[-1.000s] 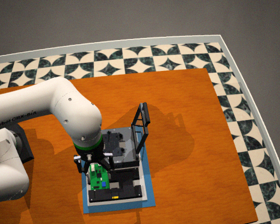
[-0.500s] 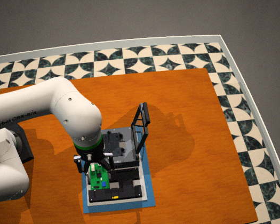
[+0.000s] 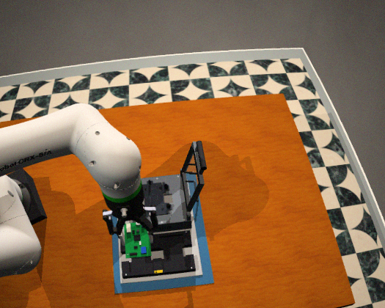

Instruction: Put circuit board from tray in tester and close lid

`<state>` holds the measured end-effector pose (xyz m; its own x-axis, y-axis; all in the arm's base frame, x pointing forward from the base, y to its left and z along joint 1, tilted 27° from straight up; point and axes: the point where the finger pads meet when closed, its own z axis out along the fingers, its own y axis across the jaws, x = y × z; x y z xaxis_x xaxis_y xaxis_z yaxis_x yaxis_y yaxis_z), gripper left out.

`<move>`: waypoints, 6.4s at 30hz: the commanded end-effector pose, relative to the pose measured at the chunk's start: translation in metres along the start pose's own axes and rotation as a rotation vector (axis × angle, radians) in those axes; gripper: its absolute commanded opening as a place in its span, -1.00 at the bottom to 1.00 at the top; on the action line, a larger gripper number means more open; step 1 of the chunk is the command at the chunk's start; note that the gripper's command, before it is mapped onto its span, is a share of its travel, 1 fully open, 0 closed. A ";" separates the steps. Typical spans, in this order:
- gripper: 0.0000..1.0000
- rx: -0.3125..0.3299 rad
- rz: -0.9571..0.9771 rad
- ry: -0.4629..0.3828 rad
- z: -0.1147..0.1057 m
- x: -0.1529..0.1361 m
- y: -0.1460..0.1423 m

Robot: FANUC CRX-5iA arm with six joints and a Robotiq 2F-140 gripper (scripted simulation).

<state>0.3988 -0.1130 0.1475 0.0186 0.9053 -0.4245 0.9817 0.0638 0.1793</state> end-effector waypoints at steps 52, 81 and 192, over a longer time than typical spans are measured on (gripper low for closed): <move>-0.09 0.000 0.000 0.000 -0.011 0.143 0.049; -0.09 0.000 0.000 0.000 -0.012 0.161 0.055; -0.09 0.000 0.000 0.000 0.034 0.161 0.055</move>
<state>0.4625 0.0214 0.0588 0.0189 0.9052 -0.4246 0.9817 0.0637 0.1794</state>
